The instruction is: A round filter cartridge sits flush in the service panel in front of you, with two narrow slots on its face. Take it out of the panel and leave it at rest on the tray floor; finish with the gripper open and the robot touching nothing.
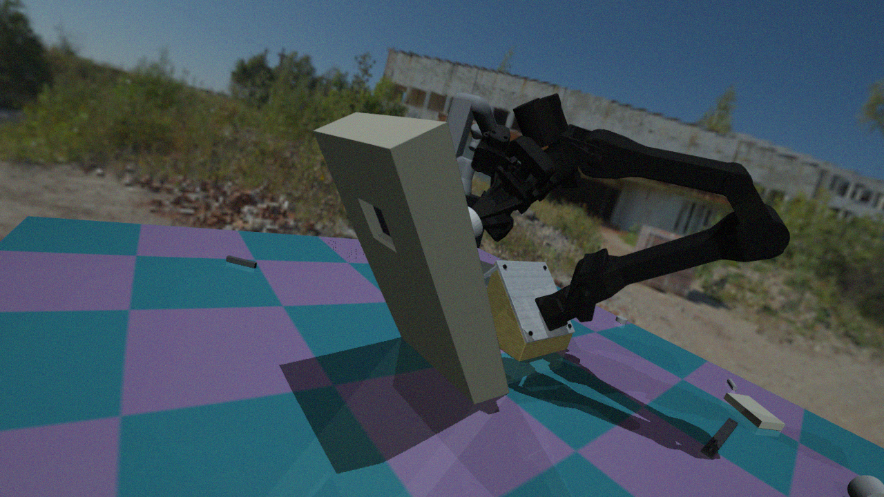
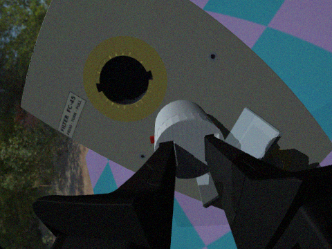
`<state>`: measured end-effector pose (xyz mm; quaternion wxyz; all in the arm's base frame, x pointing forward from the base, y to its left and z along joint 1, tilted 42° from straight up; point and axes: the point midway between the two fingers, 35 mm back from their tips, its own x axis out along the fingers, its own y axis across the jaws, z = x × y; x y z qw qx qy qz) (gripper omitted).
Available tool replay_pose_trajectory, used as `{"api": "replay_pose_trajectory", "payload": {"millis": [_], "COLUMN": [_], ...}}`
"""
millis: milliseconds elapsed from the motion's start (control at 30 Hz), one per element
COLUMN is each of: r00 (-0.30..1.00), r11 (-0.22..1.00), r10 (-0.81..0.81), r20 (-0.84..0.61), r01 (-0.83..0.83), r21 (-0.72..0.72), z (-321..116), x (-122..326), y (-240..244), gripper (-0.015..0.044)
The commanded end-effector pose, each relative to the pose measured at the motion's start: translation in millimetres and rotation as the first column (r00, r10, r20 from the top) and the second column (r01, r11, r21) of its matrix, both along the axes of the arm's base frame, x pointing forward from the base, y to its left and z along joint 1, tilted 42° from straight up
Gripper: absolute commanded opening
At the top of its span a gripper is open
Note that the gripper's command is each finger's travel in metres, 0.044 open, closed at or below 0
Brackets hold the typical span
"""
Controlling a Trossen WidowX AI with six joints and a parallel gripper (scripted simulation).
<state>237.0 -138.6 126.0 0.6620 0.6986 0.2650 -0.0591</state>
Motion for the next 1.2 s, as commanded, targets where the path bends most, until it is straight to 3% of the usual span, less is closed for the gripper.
{"api": "replay_pose_trajectory", "payload": {"millis": [0, 100, 233, 700, 933, 1067, 1167], "r00": [1.0, 1.0, 1.0, 1.0, 1.0, 1.0, 1.0], "r11": [1.0, 1.0, 1.0, 1.0, 1.0, 1.0, 1.0], "r10": [0.004, 0.004, 0.0, 0.004, 0.004, 0.004, 0.005], "r20": [0.008, 0.008, -0.003, 0.008, 0.009, 0.009, 0.008], "r01": [-0.004, -0.004, 0.0, -0.004, -0.004, -0.004, -0.005], "r21": [-0.006, -0.006, 0.004, -0.006, -0.007, -0.007, -0.011], "z": [-9, -10, -8, -9, 37, 41, 51], "x": [-6, -7, -5, -6, 22, 25, 24], "y": [10, 12, 8, 10, -33, -37, -46], "gripper": [0.0, 0.0, 0.0105, 0.0105, 0.0105, 0.0105, 0.0184]}}
